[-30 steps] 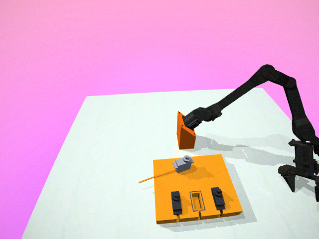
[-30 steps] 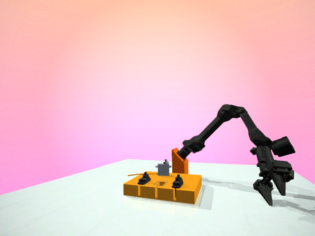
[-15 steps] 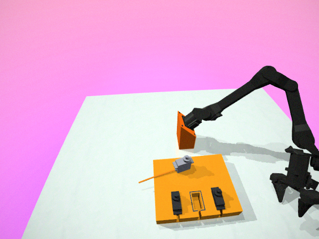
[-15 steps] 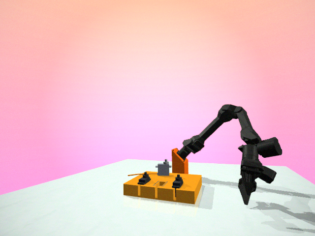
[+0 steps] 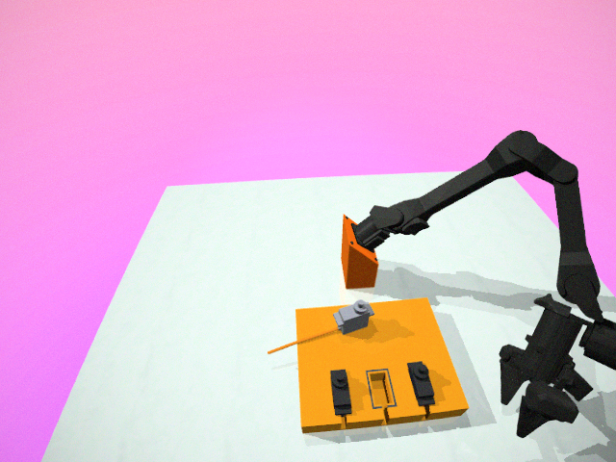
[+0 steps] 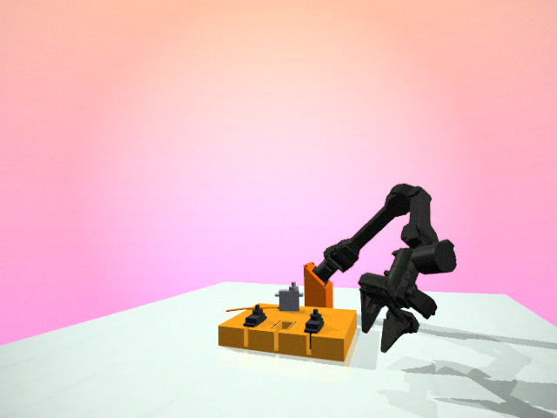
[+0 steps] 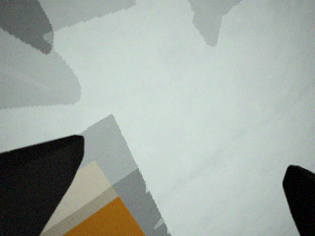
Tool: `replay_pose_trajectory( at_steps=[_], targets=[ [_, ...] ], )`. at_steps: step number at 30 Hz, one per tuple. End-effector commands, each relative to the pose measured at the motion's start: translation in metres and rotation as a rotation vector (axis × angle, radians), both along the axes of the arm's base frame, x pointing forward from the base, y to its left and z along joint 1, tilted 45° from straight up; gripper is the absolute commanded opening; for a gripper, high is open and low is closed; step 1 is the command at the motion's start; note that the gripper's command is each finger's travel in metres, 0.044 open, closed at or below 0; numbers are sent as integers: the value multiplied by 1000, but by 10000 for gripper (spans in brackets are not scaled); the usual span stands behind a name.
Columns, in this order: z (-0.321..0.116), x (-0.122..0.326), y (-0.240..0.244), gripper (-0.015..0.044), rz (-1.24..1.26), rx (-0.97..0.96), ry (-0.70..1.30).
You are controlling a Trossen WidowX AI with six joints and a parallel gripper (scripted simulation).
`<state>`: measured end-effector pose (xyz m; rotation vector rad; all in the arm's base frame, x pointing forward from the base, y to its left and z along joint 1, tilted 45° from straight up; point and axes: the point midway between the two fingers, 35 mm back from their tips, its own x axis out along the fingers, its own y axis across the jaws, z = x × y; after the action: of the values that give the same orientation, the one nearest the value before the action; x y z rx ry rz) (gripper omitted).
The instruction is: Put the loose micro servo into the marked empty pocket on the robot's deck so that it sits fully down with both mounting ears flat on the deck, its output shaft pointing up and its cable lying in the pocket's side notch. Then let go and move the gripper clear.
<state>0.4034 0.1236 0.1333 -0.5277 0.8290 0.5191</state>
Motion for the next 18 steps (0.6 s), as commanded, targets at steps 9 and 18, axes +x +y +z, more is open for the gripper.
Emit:
replay_pose_trajectory(
  at_steps=[9, 18],
  targets=[
    [-49, -15, -75, 440, -272, 91, 243],
    [-78, -38, -122, 440, -481, 176, 410]
  ],
)
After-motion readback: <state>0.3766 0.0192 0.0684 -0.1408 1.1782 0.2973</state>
